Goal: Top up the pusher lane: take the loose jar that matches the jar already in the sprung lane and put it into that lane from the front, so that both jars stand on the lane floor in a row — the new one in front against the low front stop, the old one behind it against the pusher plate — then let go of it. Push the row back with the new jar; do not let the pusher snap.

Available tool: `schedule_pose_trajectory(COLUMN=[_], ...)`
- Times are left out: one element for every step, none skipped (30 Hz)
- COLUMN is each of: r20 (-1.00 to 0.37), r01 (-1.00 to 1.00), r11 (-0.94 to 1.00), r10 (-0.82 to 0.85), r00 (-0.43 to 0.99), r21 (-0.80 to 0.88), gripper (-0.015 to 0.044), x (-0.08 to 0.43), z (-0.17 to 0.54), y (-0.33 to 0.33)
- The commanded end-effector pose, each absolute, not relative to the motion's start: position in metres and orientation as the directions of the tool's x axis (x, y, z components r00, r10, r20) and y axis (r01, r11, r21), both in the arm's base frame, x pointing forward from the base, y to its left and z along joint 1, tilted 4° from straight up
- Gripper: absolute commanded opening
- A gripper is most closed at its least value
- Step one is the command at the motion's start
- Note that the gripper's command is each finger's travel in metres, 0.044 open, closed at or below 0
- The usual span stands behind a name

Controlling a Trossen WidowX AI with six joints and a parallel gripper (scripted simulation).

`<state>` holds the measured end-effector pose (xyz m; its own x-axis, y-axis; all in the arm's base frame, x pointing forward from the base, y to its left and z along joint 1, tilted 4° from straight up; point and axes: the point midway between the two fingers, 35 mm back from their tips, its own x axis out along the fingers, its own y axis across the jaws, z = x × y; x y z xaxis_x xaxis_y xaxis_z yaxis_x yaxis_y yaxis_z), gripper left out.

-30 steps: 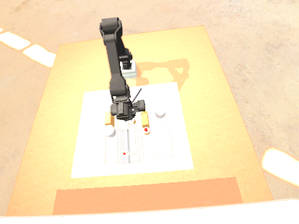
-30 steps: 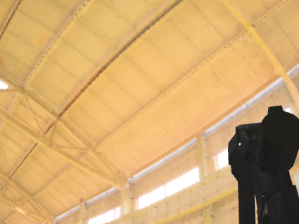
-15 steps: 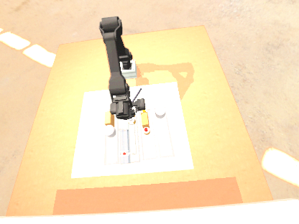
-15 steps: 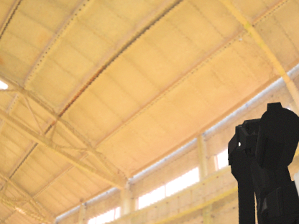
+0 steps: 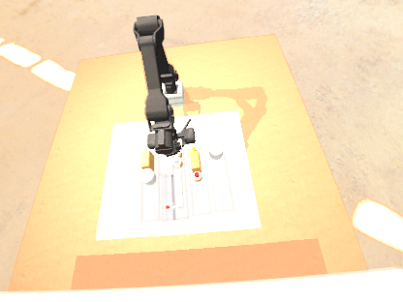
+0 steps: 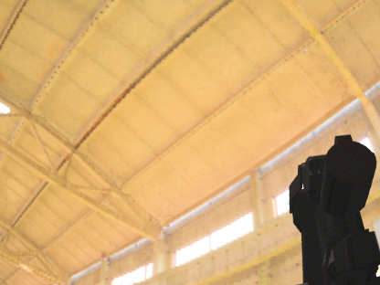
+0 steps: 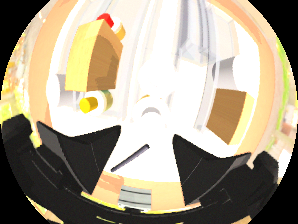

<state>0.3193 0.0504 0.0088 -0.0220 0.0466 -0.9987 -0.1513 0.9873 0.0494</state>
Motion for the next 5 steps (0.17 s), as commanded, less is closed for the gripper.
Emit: schedule_pose_trajectory(r20=[-0.999,-0.999,-0.999,-0.999,-0.999], r01=[-0.151,-0.151,-0.151,-0.151,-0.151], r11=[0.987,0.987,0.987,0.987,0.987], r10=[0.045,0.045,0.045,0.045,0.045], r00=[-0.017,-0.017,-0.018,-0.018,-0.018], r21=[0.047,0.047,0.047,0.047,0.047], gripper=[0.0301,0.0301,0.0301,0.0301,0.0301], x=[0.309,0.306,0.302,0.299,0.296], z=[0.01,0.01,0.01,0.01,0.01], y=[0.048,0.048,0.047,0.047,0.046])
